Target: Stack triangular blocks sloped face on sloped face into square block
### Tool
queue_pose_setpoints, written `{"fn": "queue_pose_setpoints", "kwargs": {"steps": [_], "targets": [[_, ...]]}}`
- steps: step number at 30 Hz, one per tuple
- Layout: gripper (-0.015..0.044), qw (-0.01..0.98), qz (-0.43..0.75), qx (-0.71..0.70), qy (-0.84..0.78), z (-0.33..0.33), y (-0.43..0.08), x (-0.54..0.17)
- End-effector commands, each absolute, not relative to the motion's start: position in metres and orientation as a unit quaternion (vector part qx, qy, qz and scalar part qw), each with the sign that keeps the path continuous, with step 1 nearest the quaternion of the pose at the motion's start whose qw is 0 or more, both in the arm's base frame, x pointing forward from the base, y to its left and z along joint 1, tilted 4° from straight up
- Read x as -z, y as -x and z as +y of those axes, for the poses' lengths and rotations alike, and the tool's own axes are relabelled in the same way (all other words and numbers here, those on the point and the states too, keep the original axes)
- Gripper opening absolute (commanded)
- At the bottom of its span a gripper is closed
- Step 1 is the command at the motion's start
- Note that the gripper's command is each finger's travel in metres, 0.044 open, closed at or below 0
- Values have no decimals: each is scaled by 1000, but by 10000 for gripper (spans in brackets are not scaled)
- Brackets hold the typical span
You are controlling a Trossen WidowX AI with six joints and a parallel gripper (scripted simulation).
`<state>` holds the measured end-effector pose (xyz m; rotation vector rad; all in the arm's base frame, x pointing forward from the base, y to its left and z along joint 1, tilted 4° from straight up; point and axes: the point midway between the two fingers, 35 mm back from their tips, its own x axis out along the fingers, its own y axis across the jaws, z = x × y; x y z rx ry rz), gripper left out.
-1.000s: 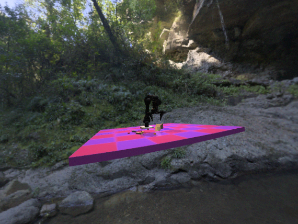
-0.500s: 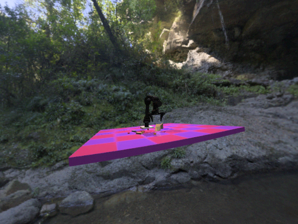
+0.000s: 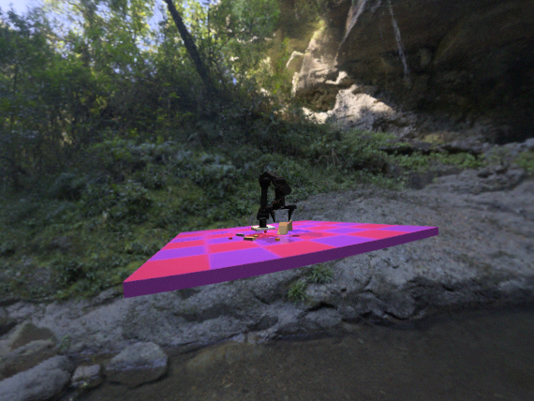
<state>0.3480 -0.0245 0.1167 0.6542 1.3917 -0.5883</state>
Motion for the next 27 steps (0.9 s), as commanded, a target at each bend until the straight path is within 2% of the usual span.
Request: {"fn": "queue_pose_setpoints", "kwargs": {"steps": [1,27], "targets": [[440,677,622,263,-293,-23,-348,-108],[440,677,622,263,-293,-18,-348,-66]]}}
